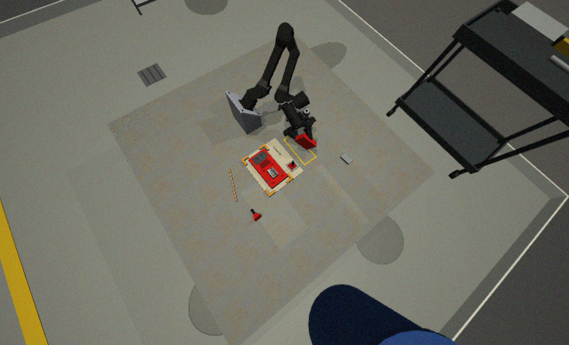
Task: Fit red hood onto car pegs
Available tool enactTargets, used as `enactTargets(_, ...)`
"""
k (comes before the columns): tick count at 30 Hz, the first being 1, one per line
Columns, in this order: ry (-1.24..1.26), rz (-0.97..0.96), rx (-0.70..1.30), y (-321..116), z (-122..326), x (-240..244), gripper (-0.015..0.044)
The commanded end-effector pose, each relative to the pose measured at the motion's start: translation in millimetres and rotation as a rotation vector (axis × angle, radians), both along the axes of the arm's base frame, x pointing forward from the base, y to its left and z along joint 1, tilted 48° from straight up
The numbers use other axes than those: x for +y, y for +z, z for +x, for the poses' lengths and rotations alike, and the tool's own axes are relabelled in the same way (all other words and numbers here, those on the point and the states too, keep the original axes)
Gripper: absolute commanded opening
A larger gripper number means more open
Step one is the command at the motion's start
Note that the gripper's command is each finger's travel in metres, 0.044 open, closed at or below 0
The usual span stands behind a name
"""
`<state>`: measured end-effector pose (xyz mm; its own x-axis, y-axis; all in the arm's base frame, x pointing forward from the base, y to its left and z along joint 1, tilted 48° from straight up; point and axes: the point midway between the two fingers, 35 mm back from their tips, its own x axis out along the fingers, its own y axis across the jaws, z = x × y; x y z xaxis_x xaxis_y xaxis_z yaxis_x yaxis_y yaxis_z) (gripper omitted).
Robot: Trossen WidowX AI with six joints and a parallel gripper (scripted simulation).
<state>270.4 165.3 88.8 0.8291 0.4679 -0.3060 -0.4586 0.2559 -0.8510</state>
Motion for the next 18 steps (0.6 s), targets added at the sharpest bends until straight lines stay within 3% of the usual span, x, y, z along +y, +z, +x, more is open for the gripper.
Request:
enactTargets(1,0.021,-0.072,-0.043,0.0,0.3,0.0,0.0)
enactTargets(18,0.18,-0.504,-0.284,-9.4,-4.5,9.5,0.0)
